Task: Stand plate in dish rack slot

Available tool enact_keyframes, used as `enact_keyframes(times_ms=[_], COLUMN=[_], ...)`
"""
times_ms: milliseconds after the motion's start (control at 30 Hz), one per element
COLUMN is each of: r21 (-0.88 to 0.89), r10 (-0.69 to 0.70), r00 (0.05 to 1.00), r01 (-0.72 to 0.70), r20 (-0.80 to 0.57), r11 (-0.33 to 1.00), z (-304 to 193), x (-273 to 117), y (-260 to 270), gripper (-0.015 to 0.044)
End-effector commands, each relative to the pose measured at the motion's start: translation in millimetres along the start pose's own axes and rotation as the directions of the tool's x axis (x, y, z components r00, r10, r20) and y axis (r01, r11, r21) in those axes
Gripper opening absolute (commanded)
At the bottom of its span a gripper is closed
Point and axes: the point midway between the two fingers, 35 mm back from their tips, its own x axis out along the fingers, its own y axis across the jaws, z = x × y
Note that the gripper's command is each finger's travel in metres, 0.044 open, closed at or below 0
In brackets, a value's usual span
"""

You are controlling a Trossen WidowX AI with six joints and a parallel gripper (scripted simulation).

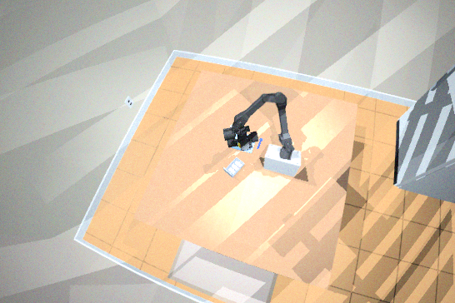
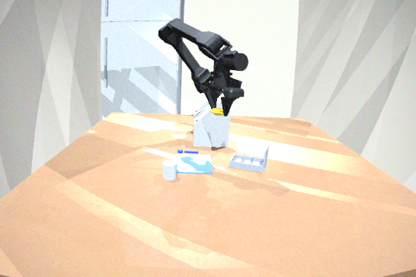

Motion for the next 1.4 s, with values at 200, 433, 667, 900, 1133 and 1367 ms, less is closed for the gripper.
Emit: enact_keyframes(times_ms=[200, 433, 667, 900, 1133, 1367], r21=[-0.344, -0.558, -0.6, -0.536, -0.438, -0.321], r10=[0.003, 0.004, 0.004, 0.027, 0.029, 0.0], r00=[1.0, 1.0, 1.0, 0.991, 0.956, 0.898], r01=[-0.002, -0.003, -0.004, 0.047, 0.107, 0.157], r20=[0.001, 0.0, -0.001, 0.131, 0.293, 0.44], r11=[0.939, 0.83, 0.8, 0.843, 0.893, 0.934], z=[13.1, 20.8, 22.4, 29.5, 38.4, 46.2], x=[1.0, 1.3, 1.4, 21.1, 42.8, 61.2], y=[-0.5, -0.3, -0.2, 1.4, 2.1, 1.3], gripper=[0.0, 0.0, 0.0, 0.0, 0.0, 0.0])
